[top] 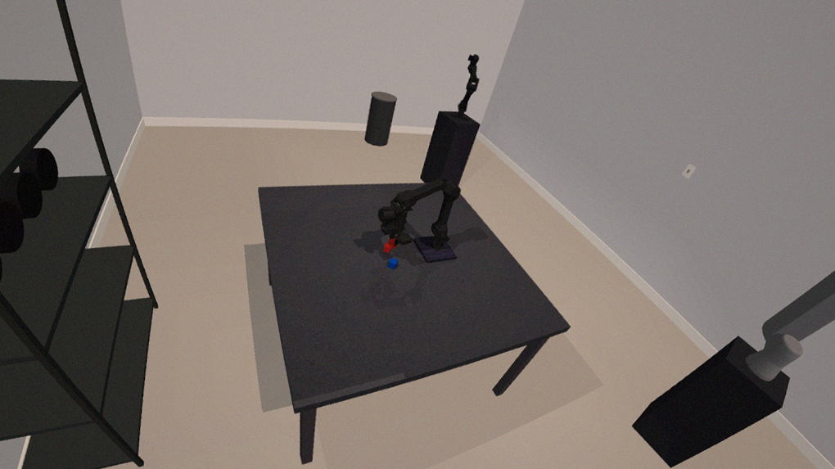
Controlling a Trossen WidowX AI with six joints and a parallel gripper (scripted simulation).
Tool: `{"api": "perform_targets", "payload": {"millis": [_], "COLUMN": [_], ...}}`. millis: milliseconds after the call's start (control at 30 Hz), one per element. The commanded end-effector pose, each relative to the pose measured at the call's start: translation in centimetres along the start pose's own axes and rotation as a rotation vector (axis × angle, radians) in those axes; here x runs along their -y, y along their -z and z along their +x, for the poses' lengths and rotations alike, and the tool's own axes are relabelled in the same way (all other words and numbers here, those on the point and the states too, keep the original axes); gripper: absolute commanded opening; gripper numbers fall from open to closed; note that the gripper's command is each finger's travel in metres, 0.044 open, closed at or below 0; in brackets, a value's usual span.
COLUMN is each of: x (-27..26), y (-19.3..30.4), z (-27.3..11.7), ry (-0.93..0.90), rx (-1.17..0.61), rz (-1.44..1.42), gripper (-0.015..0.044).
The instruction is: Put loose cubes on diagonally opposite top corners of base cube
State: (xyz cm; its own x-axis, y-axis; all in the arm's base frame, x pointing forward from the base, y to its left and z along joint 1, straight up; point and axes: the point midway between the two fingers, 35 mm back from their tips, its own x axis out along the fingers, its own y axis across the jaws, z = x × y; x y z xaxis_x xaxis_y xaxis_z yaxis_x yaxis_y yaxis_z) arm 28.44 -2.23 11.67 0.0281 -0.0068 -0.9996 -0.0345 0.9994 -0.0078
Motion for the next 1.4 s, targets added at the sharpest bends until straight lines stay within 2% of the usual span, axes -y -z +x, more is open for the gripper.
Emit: {"api": "perform_targets", "payload": {"millis": [0,533,967,1367], "x": [-1.2,-6.2,-6.3,-6.3], "y": [-0.1,0.1,0.1,0.1], "z": [0.3,1.3,1.3,3.5], "ry": [-0.002,-0.006,-0.006,-0.006], "rx": [-0.001,-0.002,-0.002,-0.002], "rz": [0.049,0.258,0.26,0.266], "gripper": [0.0105,0.0105,0.0105,0.0105]}}
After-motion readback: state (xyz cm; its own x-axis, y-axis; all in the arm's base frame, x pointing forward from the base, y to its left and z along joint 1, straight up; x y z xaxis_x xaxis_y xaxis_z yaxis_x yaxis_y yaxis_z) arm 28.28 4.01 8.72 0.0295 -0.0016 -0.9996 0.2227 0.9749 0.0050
